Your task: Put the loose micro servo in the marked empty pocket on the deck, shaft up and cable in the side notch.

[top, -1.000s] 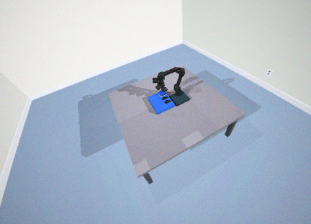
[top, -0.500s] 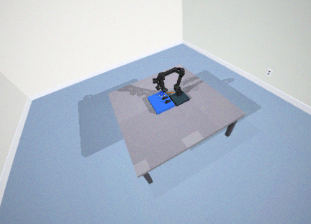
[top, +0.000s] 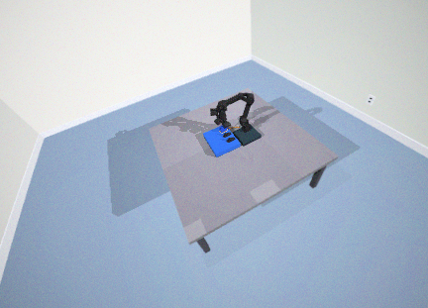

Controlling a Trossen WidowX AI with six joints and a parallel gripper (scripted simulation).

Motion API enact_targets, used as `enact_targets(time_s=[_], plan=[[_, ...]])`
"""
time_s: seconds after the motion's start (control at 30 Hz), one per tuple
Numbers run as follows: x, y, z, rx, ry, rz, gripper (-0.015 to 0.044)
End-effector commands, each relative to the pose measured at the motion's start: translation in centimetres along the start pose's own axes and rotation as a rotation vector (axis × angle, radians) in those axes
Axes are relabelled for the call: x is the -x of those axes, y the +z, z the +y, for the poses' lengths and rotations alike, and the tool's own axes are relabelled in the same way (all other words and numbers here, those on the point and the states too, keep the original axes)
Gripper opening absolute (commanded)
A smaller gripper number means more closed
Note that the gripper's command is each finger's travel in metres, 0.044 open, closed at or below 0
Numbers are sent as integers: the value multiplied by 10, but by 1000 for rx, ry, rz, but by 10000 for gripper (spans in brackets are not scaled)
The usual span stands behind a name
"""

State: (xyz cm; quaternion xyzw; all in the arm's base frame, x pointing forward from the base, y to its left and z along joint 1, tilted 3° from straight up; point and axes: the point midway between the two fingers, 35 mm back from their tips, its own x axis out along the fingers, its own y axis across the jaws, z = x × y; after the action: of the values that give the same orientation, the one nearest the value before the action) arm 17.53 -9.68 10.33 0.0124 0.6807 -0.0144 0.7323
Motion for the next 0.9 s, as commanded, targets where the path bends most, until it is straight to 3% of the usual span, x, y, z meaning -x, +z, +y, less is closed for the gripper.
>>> enact_targets(time_s=[0.0, 0.87], plan=[[-4, 0, 0, -3, 2, -1, 0], [-21, 0, 1, -3, 2, -1, 0]])
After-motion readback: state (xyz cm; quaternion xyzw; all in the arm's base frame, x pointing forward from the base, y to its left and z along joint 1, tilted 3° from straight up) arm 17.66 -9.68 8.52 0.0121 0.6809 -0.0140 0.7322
